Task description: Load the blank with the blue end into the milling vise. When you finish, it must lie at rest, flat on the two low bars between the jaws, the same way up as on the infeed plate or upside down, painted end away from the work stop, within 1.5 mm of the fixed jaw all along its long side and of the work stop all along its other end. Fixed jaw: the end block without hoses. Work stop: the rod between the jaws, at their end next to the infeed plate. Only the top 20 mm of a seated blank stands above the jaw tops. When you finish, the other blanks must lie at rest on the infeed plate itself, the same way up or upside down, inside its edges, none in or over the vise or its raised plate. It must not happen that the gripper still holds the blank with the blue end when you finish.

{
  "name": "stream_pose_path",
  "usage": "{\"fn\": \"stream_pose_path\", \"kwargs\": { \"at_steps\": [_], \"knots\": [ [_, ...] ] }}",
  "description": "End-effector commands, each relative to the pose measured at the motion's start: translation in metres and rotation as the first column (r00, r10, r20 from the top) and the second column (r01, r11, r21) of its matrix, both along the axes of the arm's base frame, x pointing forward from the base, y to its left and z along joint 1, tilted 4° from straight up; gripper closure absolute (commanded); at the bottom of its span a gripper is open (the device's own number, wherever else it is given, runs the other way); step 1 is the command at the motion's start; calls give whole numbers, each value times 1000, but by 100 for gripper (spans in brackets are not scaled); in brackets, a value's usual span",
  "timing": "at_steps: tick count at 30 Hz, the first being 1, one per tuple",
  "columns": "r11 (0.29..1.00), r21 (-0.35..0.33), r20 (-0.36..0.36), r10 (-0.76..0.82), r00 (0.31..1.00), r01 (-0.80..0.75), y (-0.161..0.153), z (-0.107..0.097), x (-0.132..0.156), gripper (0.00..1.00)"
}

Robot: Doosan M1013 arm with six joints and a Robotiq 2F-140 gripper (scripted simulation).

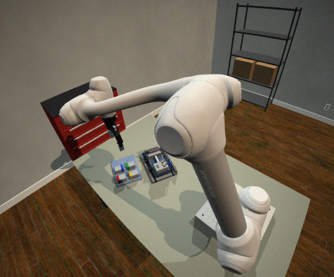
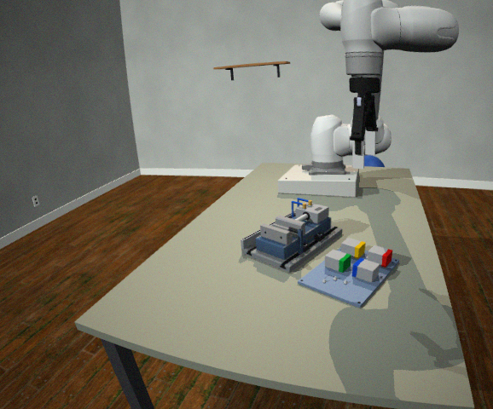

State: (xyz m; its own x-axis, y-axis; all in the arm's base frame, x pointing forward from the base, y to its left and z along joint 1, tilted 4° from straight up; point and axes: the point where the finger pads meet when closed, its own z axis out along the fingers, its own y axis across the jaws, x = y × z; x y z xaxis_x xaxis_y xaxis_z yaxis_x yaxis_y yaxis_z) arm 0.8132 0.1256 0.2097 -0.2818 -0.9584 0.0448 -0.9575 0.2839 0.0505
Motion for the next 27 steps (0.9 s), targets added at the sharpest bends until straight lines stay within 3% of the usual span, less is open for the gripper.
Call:
{"fn": "stream_pose_path", "kwargs": {
  "at_steps": [1,27],
  "knots": [
    [999,-2,1,-33,999,33,0,0,0,0],
    [923,-21,16,-385,923,385,-1,2,0,0]
  ]
}}
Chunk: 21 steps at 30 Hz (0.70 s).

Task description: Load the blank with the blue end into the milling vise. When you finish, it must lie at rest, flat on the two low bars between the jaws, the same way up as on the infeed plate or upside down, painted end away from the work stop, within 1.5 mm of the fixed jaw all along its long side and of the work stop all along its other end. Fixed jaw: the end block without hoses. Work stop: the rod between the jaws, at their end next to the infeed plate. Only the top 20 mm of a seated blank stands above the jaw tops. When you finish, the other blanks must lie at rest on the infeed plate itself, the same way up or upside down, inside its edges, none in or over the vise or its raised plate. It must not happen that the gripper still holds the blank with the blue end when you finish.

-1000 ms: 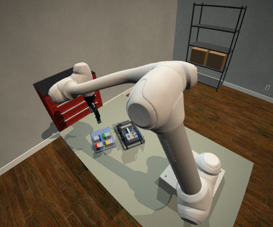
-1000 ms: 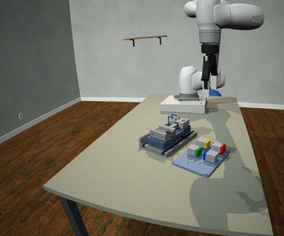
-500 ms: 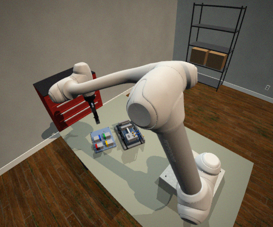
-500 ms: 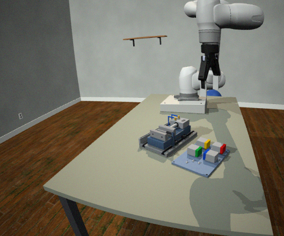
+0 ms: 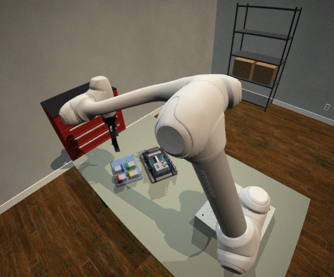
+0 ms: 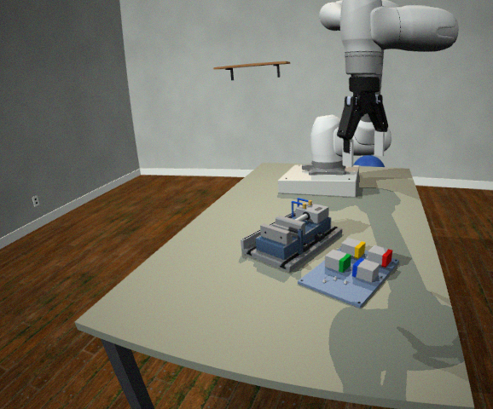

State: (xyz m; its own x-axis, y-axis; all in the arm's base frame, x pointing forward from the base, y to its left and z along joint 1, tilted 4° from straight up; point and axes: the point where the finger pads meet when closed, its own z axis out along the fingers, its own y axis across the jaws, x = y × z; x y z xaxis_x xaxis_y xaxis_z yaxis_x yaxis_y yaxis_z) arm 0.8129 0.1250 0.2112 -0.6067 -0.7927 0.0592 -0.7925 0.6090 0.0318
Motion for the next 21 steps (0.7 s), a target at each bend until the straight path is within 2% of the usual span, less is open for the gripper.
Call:
{"fn": "stream_pose_path", "kwargs": {
  "at_steps": [1,21],
  "knots": [
    [999,-3,1,-44,999,44,0,0,0,0],
    [951,-18,12,-310,951,310,0,0,0,0]
  ]
}}
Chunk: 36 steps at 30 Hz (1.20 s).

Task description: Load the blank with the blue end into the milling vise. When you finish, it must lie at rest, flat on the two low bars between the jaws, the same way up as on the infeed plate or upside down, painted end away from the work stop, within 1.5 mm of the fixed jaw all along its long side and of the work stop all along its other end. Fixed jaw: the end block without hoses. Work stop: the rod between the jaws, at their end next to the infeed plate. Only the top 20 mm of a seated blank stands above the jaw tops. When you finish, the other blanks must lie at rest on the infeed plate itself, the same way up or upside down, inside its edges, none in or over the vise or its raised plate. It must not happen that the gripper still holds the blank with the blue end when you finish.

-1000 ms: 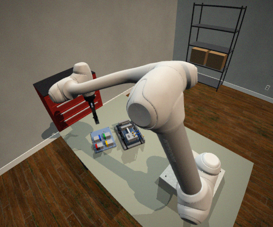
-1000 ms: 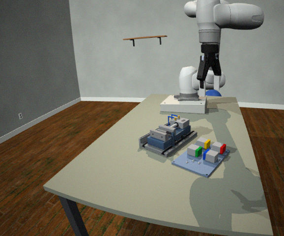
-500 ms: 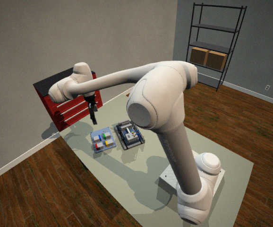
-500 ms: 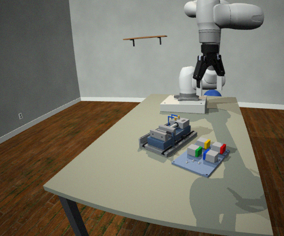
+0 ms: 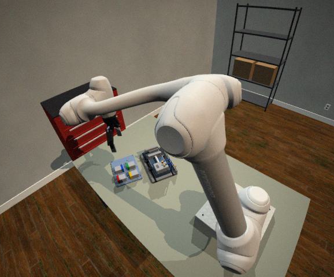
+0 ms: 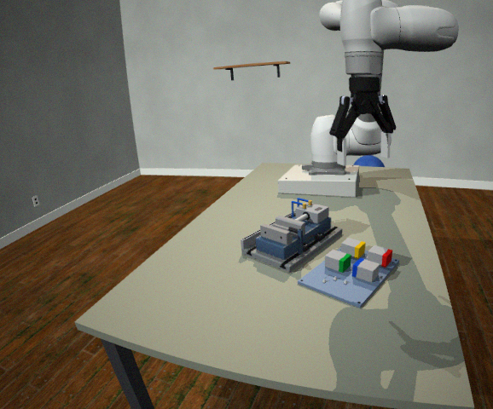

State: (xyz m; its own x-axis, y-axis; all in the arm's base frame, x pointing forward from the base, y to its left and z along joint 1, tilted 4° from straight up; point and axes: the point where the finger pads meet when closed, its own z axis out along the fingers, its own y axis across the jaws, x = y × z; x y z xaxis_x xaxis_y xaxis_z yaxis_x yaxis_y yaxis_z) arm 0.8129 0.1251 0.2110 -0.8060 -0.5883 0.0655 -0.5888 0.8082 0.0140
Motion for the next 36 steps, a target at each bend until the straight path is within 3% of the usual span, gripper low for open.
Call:
{"fn": "stream_pose_path", "kwargs": {
  "at_steps": [1,20,36],
  "knots": [
    [1000,-2,1,-29,1000,29,0,0,0,0],
    [965,-15,9,-261,965,261,0,0,0,0],
    [891,-25,20,-453,891,453,0,0,0,0]
  ]
}}
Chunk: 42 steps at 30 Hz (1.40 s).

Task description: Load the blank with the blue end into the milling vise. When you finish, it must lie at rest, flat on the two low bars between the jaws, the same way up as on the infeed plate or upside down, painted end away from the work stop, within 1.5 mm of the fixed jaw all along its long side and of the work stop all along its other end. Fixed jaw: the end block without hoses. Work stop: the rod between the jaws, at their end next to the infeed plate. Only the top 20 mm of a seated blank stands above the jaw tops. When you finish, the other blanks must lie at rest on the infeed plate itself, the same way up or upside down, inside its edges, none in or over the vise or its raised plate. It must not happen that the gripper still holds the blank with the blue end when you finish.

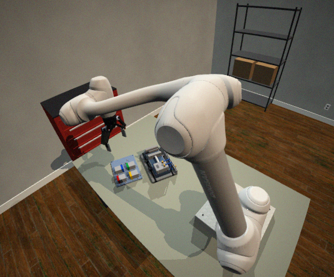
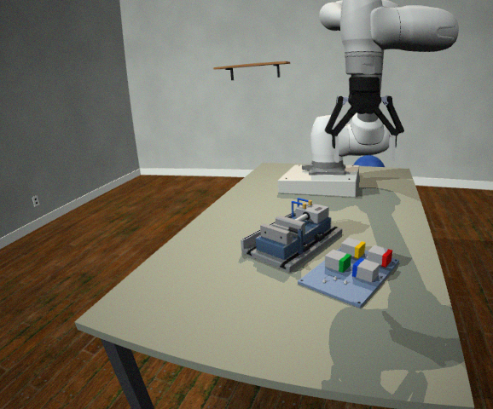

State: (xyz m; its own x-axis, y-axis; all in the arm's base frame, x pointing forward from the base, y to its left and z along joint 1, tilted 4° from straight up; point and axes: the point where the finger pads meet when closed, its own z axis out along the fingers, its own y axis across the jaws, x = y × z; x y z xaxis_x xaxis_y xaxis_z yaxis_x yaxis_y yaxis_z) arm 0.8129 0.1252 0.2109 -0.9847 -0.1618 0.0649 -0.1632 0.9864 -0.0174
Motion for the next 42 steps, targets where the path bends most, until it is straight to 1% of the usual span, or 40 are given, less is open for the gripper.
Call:
{"fn": "stream_pose_path", "kwargs": {
  "at_steps": [1,15,19,32,35,42],
  "knots": [
    [1000,-1,1,-15,1000,15,0,0,0,0],
    [974,-13,8,-227,974,227,0,0,0,0],
    [967,-14,9,-252,968,253,0,0,0,0],
    [898,-24,18,-438,899,439,0,0,0,0],
    [894,-24,19,-448,894,448,0,0,0,0],
    [840,-28,25,-541,841,541,0,0,0,0]
  ]
}}
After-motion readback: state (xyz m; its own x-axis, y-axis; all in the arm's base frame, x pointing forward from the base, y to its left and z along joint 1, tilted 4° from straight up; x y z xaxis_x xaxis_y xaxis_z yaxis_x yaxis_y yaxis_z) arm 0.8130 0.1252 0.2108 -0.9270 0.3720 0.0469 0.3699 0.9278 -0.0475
